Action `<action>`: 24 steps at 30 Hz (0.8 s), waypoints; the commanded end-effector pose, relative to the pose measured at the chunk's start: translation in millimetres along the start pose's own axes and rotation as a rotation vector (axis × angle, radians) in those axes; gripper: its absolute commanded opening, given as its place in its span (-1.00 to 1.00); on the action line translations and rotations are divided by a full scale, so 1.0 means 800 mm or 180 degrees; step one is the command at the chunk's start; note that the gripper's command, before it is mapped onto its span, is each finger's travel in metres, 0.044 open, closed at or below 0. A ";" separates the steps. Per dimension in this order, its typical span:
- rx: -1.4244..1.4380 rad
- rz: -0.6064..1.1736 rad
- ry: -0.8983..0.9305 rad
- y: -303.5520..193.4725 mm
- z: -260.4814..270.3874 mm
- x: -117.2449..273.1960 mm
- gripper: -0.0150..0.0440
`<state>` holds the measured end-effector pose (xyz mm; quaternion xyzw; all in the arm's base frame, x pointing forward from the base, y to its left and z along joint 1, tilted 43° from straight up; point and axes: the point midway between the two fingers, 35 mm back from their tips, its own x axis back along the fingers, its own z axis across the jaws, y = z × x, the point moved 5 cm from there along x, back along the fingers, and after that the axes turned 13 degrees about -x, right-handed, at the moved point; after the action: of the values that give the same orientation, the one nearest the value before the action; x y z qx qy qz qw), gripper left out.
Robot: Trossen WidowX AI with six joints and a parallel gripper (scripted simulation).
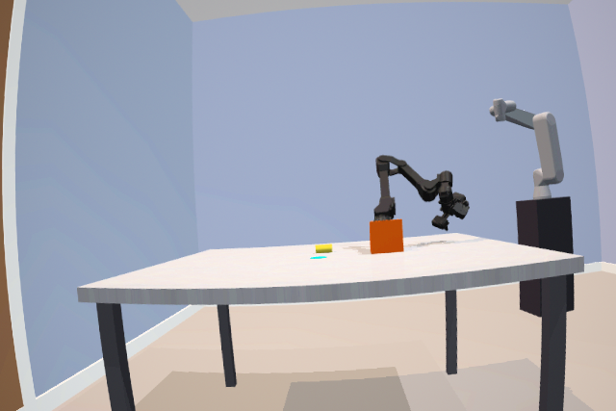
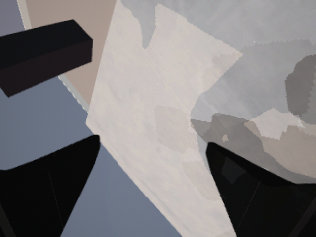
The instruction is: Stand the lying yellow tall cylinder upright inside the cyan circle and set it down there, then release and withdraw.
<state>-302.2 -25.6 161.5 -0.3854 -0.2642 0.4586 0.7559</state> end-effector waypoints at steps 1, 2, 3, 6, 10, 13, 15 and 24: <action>0.0001 -0.0014 0.0015 0.001 0.001 0.001 0.78; 0.0004 -0.0055 0.0058 0.003 0.004 0.005 0.69; 0.0008 -0.0125 0.0130 0.007 0.008 0.011 0.60; 0.0022 -0.0383 0.0383 0.021 0.023 0.034 0.56; 0.0033 -0.0739 0.0702 0.038 0.040 0.069 0.56; 0.0034 -0.1015 0.0927 0.050 0.050 0.097 0.56; 0.0031 -0.1203 0.1069 0.057 0.055 0.116 0.56; -0.0031 -0.2077 0.1637 0.080 0.066 0.211 0.56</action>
<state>-308.0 132.3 147.8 -0.3952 -0.1857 0.1440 0.8880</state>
